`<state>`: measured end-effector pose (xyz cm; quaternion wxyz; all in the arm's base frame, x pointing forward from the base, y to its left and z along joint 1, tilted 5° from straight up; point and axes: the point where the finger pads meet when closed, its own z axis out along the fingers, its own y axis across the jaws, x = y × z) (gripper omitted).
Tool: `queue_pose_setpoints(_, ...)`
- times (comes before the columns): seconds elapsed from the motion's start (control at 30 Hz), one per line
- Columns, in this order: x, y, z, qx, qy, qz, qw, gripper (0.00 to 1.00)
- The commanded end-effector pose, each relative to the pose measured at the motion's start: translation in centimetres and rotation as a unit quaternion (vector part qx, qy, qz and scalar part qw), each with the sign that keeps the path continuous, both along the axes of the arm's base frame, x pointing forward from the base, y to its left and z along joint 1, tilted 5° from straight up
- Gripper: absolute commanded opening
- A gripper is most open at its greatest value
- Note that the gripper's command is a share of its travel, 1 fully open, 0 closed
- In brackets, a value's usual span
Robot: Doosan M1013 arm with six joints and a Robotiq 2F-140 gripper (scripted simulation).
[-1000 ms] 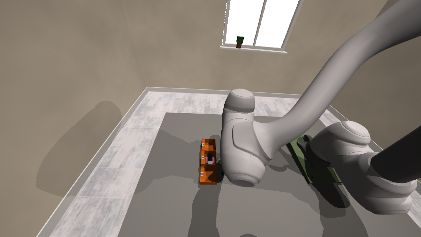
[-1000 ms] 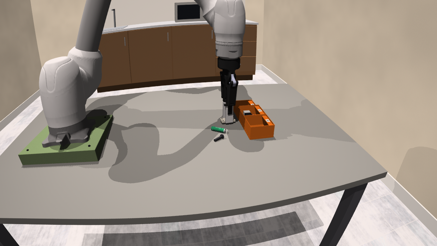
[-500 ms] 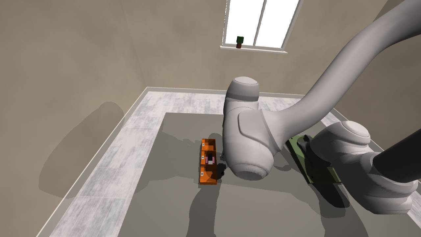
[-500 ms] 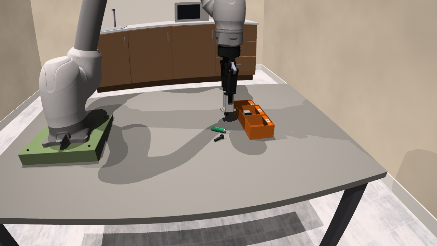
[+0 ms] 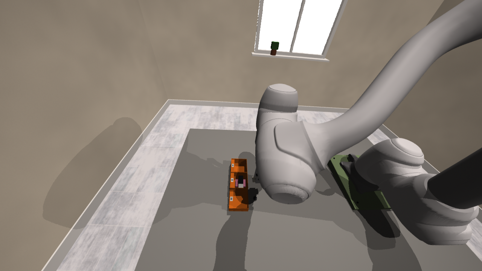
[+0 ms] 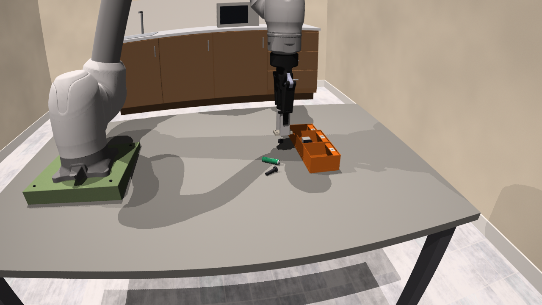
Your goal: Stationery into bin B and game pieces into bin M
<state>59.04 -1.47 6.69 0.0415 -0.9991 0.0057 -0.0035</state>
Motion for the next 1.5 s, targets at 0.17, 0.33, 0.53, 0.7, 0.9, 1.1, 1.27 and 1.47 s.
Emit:
queue_pose_setpoints(0.17, 0.0, -0.1, 0.7, 0.000, 0.000, 0.000, 1.000, 0.13)
queue_pose_setpoints(0.33, 1.4, 1.1, 0.8, 0.000, 0.000, 0.000, 1.000, 0.13)
queue_pose_setpoints(0.53, 3.8, 3.1, 1.0, 0.000, -0.006, 0.075, 0.997, 0.13)
queue_pose_setpoints(0.7, 6.1, 5.0, 1.1, -0.002, -0.013, 0.154, 0.988, 0.13)
queue_pose_setpoints(0.9, 7.9, 6.6, 1.3, -0.004, -0.021, 0.241, 0.970, 0.13)
queue_pose_setpoints(1.1, 8.5, 7.1, 1.3, -0.006, -0.028, 0.327, 0.945, 0.13)
queue_pose_setpoints(1.27, 8.5, 7.1, 1.3, -0.009, -0.033, 0.397, 0.917, 0.13)
queue_pose_setpoints(1.47, 8.5, 7.1, 1.3, -0.011, -0.038, 0.474, 0.880, 0.13)
